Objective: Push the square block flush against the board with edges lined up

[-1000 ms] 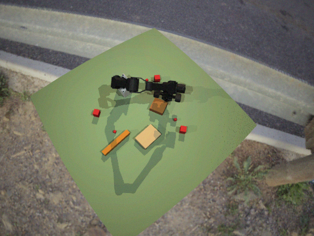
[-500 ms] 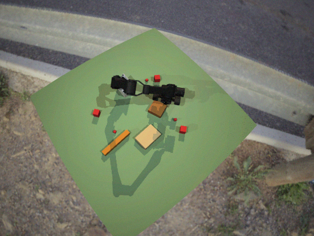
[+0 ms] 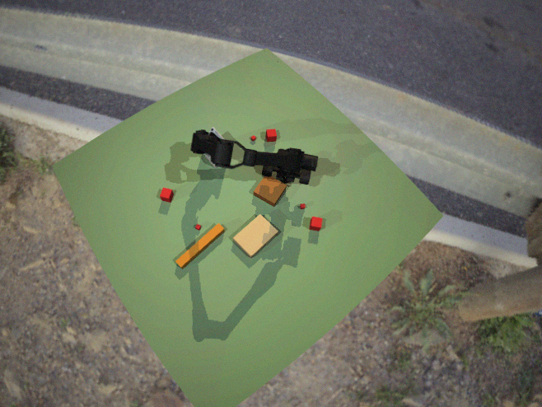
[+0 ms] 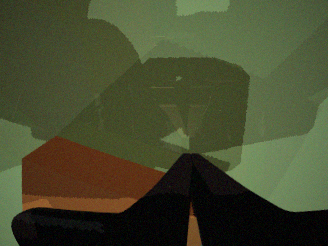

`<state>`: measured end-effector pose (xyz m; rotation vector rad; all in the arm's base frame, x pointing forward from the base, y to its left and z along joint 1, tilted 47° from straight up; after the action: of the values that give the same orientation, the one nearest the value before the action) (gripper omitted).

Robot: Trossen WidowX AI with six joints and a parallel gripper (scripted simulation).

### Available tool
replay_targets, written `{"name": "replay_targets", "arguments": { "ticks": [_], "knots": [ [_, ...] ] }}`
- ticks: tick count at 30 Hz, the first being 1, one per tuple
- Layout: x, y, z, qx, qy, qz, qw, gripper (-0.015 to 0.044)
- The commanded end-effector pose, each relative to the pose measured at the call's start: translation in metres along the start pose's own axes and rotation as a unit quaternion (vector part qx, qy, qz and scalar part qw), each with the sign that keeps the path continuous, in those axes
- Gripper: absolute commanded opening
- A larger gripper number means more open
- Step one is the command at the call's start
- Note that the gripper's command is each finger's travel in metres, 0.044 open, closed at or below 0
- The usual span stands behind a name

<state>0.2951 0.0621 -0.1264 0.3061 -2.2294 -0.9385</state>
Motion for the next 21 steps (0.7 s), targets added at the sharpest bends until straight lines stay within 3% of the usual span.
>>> {"name": "replay_targets", "arguments": {
  "ticks": [1, 21],
  "knots": [
    [-0.001, -0.001, 0.006, 0.002, 0.001, 0.002, 1.000, 0.0000],
    [-0.007, -0.002, 0.038, 0.003, 0.000, 0.003, 1.000, 0.0000]
  ]
}}
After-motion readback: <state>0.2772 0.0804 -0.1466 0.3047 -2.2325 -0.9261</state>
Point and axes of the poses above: the point midway between the two fingers, 35 mm back from their tips, its own y axis back along the fingers, its own x axis across the jaws, z = x × y, the point moved 3 cm from there along y, back along the fingers, and after that the axes turned 7 degrees about y, right-handed, at the moved point
